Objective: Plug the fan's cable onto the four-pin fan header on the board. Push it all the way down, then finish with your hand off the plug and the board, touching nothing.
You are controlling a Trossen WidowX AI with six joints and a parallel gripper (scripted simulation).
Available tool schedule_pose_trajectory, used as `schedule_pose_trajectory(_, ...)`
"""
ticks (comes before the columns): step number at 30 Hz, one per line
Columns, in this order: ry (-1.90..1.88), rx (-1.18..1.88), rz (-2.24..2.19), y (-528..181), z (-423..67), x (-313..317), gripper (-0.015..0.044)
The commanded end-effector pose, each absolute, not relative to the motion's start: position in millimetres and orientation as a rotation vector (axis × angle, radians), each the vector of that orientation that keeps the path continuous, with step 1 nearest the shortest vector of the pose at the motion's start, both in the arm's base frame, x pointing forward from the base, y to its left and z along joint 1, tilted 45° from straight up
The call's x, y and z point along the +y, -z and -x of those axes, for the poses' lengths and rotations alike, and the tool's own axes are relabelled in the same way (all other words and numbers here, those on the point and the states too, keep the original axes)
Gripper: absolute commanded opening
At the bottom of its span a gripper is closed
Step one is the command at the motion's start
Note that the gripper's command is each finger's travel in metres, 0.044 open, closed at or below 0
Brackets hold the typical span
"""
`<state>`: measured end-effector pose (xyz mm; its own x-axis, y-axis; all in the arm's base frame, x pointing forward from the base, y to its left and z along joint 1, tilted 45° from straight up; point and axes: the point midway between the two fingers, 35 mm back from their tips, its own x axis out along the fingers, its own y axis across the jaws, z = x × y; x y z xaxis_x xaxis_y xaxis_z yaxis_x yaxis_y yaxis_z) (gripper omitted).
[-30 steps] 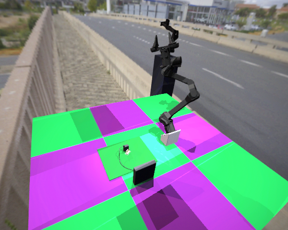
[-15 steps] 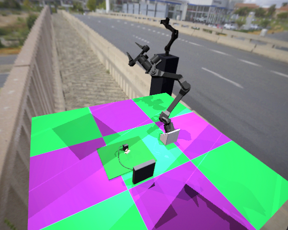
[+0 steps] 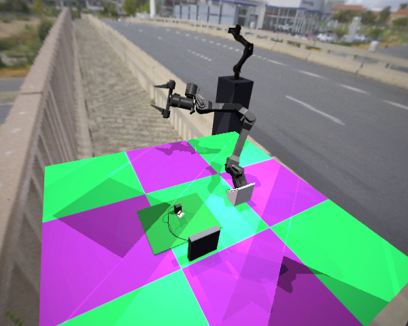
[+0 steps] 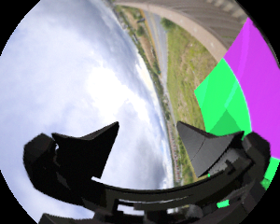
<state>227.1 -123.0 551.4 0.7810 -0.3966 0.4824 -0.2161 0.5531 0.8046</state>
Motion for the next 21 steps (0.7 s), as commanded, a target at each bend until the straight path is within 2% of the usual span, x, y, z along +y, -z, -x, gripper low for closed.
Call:
schedule_pose_trajectory(1,0.234,-0.519,-1.04,-511.1,-273.6,-133.0,0.044)
schedule_pose_trajectory(11,0.501,0.07,-0.96,-370.7,-369.5,-112.0,0.044)
schedule_pose_trajectory(16,0.601,0.383,-0.82,-298.4,-388.9,-86.5,0.044)
schedule_pose_trajectory(21,0.695,0.726,-0.591,-225.7,-387.0,-57.4,0.044)
